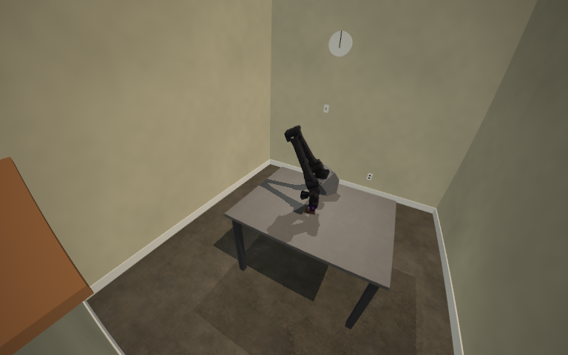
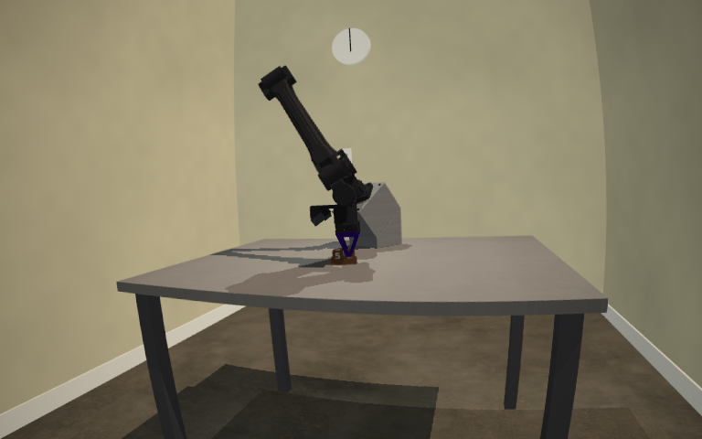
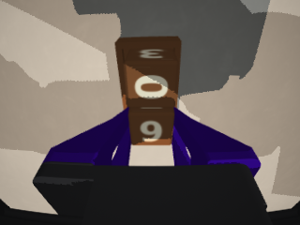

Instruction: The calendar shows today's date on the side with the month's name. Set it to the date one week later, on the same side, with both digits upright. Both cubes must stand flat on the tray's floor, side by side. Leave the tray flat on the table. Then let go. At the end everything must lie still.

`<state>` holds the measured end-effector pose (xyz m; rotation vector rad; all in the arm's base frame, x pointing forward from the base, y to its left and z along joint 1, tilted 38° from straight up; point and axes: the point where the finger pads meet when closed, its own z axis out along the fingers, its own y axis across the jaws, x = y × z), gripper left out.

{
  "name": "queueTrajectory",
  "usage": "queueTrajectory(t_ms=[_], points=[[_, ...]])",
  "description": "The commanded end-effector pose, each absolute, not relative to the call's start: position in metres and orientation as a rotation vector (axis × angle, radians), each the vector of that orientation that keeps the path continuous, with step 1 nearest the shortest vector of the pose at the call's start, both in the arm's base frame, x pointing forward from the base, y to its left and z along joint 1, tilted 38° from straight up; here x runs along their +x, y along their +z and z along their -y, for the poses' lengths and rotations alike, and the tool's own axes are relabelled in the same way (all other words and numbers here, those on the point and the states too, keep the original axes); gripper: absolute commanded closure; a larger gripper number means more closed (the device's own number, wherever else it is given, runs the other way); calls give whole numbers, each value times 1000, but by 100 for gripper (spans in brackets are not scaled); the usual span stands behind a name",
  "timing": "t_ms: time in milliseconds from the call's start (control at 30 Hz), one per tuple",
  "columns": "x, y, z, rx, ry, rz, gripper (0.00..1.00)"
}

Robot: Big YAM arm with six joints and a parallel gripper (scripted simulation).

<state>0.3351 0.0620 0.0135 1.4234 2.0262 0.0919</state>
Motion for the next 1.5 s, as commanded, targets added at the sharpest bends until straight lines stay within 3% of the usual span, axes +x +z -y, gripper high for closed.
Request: queueTrajectory(t_ms=[0, 1233, 1467], points=[[347, 20, -65, 1418, 113, -2012, 74], [347, 20, -65, 1418, 113, -2012, 74], [347, 20, -65, 1419, 113, -2012, 62]])
